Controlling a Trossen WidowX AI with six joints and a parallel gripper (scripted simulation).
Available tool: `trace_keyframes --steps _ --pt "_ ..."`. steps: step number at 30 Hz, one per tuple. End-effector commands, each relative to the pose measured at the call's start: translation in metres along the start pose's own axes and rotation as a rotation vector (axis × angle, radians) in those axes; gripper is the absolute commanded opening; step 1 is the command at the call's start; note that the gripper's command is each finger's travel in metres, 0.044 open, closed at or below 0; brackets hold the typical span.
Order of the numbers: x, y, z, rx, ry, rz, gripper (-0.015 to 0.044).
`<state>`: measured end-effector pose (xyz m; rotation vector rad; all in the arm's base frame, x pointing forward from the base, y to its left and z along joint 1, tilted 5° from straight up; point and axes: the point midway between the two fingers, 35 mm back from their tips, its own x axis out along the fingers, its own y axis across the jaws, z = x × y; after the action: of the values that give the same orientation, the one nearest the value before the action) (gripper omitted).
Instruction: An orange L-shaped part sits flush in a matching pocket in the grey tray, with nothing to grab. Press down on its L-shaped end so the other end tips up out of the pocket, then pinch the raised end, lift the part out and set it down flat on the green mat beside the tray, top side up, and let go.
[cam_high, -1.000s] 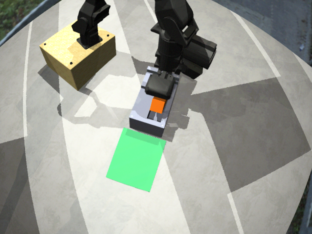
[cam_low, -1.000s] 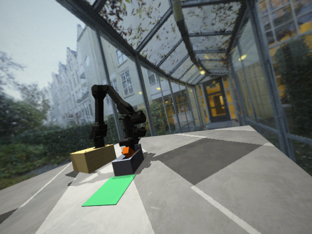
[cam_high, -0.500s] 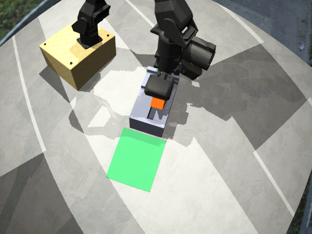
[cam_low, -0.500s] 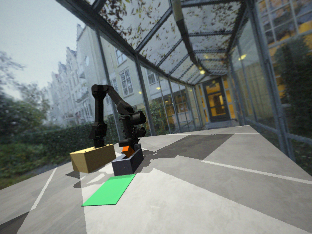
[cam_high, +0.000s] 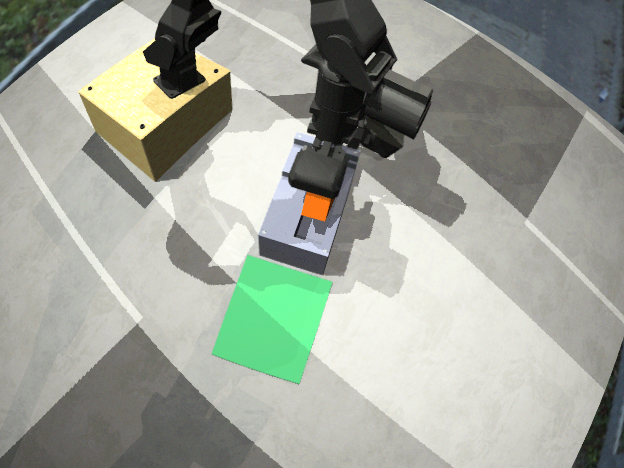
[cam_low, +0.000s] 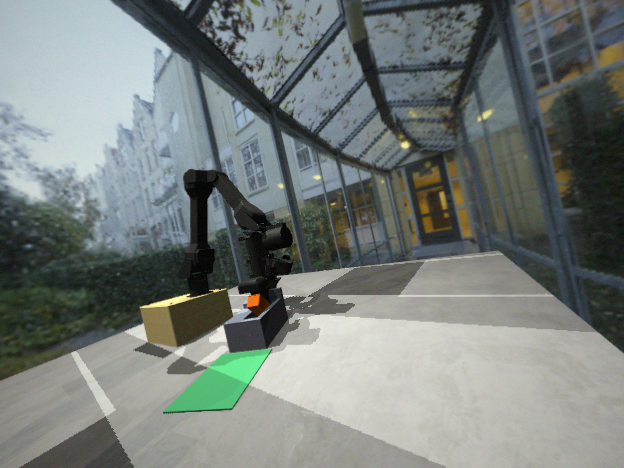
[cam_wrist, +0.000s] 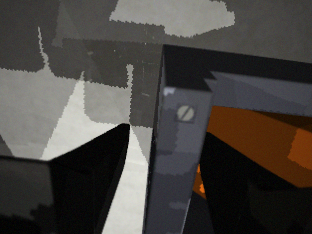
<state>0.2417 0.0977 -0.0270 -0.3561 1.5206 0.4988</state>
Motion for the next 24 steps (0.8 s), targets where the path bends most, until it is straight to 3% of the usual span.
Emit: trace_keyframes --steps 1,8,15,24 --pt "-0.008 0.006 0.0 0.005 -0.001 -0.005 0.018" --pt "-0.019 0.007 0.001 0.006 0.0 -0.005 0.018" --pt "-0.104 -0.003 0.001 0.006 0.0 -0.007 0.018" --pt "-0.103 -0.003 0.003 0.009 -0.007 -0.005 0.018"
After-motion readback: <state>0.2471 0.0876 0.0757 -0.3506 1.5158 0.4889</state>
